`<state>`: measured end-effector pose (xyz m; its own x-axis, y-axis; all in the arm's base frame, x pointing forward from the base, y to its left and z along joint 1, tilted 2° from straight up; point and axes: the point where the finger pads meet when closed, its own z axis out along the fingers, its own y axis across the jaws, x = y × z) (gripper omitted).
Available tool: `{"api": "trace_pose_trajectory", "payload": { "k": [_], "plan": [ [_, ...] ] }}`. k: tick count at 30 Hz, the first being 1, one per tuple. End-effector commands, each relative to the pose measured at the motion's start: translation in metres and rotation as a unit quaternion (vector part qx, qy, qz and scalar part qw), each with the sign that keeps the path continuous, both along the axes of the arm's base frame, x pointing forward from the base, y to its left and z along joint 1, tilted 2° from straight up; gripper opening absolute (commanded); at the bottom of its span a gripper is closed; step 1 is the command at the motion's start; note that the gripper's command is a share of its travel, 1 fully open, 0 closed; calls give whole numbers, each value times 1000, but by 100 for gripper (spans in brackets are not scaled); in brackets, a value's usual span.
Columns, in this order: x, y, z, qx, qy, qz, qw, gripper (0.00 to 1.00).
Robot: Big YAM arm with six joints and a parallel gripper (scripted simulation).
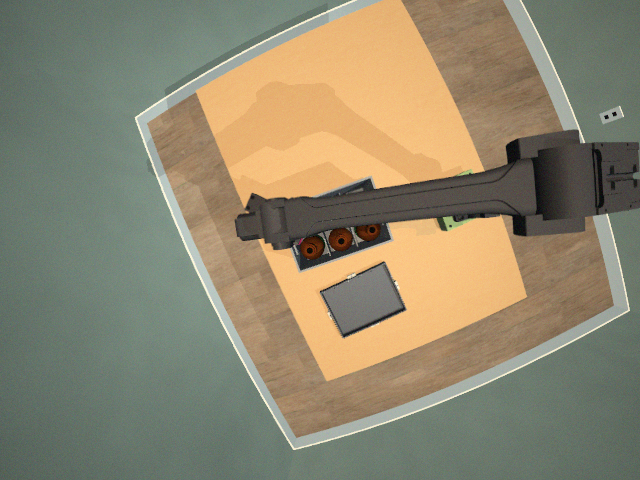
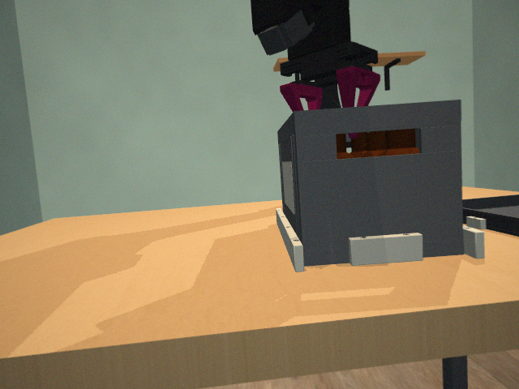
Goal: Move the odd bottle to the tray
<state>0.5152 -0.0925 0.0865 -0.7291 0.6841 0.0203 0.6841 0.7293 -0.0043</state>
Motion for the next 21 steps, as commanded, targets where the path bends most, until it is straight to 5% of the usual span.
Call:
{"api": "trace_pose_trajectory", "payload": {
  "k": [1,9,10,21],
  "plan": [
    [-2,3,-6,2,4,3,1000,61],
    [-2,3,-6,2,4,3,1000,61],
    [-2,3,-6,2,4,3,1000,0],
    [-2,3,-6,1,4,3,1000,0]
  ]
}}
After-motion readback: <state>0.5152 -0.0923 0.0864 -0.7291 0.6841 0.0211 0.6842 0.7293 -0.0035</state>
